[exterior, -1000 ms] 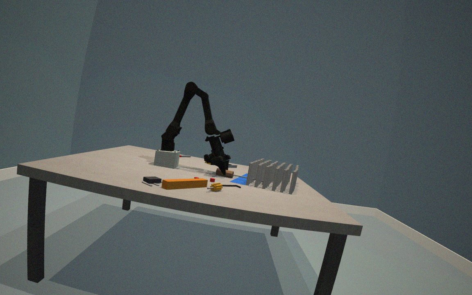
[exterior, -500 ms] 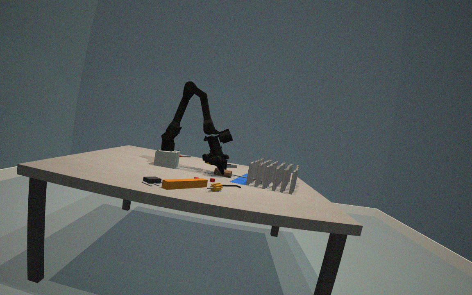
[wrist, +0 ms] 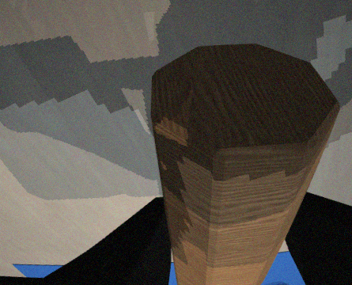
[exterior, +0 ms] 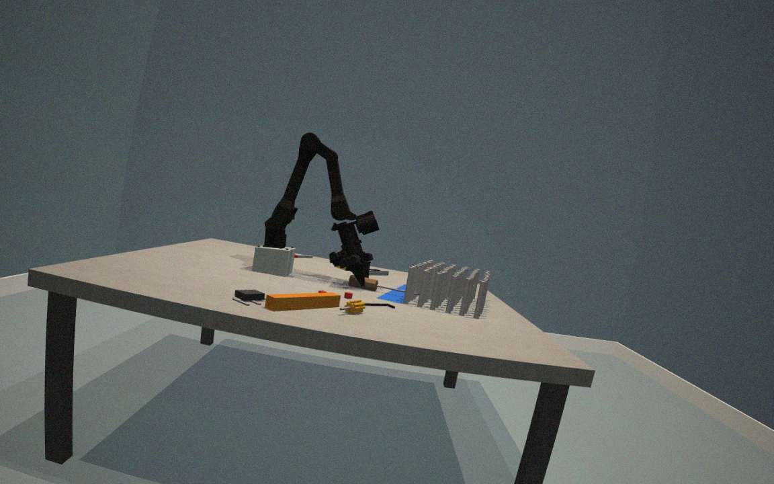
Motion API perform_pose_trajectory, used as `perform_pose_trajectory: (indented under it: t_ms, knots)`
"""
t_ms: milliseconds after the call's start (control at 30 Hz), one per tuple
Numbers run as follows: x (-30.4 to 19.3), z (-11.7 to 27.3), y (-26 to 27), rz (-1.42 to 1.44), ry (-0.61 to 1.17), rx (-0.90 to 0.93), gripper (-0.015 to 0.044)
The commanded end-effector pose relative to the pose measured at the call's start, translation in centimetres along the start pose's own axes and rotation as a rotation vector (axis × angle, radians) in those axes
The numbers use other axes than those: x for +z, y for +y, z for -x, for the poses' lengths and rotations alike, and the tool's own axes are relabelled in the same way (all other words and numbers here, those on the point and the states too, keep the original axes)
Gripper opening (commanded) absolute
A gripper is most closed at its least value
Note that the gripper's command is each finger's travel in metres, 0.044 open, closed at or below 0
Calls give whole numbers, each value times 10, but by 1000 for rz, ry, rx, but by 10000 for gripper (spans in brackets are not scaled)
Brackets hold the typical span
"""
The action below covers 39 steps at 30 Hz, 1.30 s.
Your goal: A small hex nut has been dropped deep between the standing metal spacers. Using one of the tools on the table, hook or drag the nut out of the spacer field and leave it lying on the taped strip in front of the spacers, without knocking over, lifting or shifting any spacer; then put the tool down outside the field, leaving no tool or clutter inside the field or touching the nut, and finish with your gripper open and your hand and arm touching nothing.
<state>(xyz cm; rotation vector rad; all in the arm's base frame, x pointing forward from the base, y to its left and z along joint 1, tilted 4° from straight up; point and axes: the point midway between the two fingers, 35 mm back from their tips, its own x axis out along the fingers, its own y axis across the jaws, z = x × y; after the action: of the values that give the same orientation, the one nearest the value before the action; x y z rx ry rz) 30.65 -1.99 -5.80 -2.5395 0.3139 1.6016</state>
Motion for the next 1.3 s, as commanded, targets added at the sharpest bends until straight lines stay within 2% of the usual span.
perform_pose_trajectory:
  t_ms: [0, 1267]
  knots:
    - [4, 3, 1, -3, 0, 4, 0]
    - [25, 14, 1, -3, -2, 4, 0]
